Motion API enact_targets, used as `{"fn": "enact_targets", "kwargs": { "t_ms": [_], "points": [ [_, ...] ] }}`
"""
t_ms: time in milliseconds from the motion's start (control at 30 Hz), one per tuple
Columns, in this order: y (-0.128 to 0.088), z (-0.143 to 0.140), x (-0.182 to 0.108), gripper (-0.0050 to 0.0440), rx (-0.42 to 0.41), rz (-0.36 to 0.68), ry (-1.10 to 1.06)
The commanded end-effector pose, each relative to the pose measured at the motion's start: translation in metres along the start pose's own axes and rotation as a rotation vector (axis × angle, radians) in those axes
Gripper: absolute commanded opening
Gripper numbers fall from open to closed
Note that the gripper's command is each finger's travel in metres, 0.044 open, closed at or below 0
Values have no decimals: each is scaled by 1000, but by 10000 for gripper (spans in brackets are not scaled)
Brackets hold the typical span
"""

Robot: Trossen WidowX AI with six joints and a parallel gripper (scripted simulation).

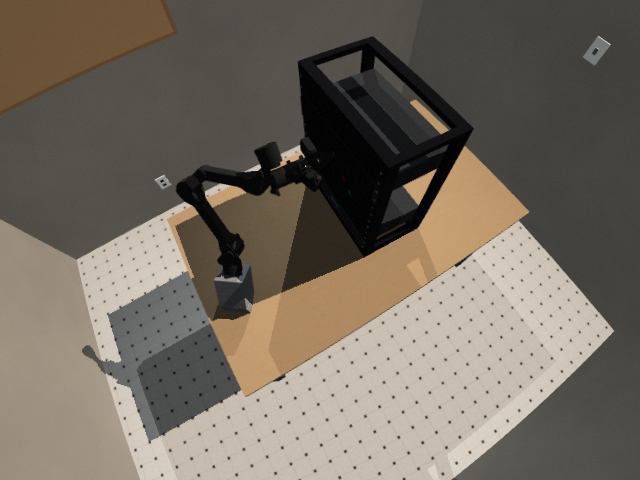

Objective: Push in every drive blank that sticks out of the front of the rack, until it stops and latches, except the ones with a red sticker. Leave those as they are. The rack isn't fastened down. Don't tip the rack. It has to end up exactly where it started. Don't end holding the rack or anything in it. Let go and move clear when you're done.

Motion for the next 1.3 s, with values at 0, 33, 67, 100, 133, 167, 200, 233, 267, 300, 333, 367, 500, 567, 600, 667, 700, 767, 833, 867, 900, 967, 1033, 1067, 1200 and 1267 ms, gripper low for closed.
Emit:
{"fn": "enact_targets", "kwargs": {
  "t_ms": [0,33,67,100,133,167,200,233,267,300,333,367,500,567,600,667,700,767,833,867,900,967,1033,1067,1200,1267],
  "points": [
    [3,8,-8,0,20,16,-19],
    [3,8,-8,0,20,16,-19],
    [3,8,-8,0,20,16,-19],
    [3,8,-8,0,20,16,-19],
    [3,8,-8,0,20,16,-19],
    [3,8,-8,0,20,16,-19],
    [5,9,-8,0,20,16,-19],
    [7,9,-9,0,20,16,-19],
    [9,9,-9,0,20,16,-19],
    [10,10,-9,0,20,16,-19],
    [12,10,-10,0,20,16,-19],
    [12,10,-10,0,20,16,-19],
    [13,10,-10,0,20,16,-19],
    [13,10,-10,0,20,16,-19],
    [13,10,-10,0,20,16,-19],
    [13,10,-10,0,20,16,-19],
    [13,10,-10,0,20,16,-19],
    [13,10,-10,0,20,16,-19],
    [13,10,-10,0,20,16,-19],
    [13,10,-10,0,20,16,-19],
    [13,10,-10,0,20,16,-19],
    [13,10,-10,0,20,16,-19],
    [13,10,-10,0,20,16,-19],
    [13,10,-10,0,20,16,-19],
    [13,10,-10,0,20,16,-19],
    [13,10,-10,0,20,16,-19]
  ]
}}
Point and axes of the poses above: the point midway between the two fingers, 35 mm back from their tips, its own y axis out along the fingers, its own z axis across the jaws, x = y × z, the point moved 1 cm from there along -y, back along the fingers, and after that the axes turned 5 degrees about y, right-handed, at the moved point
